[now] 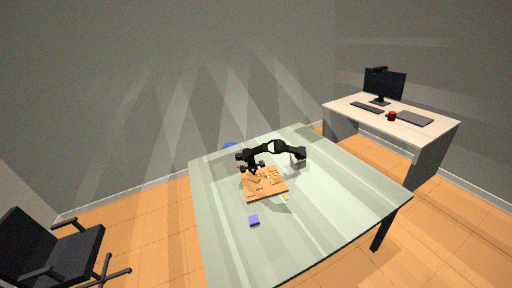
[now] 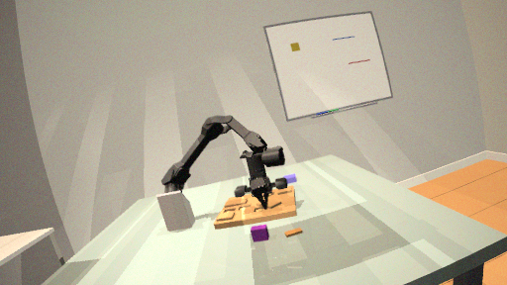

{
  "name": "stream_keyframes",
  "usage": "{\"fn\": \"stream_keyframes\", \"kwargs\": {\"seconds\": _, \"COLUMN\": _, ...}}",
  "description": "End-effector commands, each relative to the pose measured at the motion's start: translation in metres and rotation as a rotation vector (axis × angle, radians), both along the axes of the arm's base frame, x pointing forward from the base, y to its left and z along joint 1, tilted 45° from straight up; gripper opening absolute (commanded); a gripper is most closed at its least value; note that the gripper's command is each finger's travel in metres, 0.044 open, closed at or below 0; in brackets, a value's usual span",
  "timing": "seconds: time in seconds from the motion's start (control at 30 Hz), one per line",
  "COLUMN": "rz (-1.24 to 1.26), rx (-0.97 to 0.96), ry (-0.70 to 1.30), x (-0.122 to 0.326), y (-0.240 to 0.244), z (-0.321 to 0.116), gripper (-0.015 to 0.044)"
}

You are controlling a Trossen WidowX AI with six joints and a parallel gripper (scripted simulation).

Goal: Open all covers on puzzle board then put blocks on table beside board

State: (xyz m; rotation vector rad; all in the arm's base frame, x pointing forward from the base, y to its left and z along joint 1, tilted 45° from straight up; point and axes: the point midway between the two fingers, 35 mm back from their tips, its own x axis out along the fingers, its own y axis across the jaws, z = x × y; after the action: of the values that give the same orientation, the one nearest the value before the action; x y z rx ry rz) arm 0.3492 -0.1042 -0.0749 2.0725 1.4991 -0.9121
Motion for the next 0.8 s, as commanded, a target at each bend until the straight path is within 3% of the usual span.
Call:
{"fn": "stream_keyframes", "kwargs": {"seconds": 0.0, "rz": -0.004, "rx": 0.000, "ry": -0.006, "x": 0.007, "y": -0.002, "z": 0.002, "gripper": 0.0000}}
{"fn": "stream_keyframes", "kwargs": {"seconds": 0.77, "rz": -0.004, "rx": 0.000, "ry": -0.007, "x": 0.029, "y": -0.001, "z": 0.009, "gripper": 0.0000}}
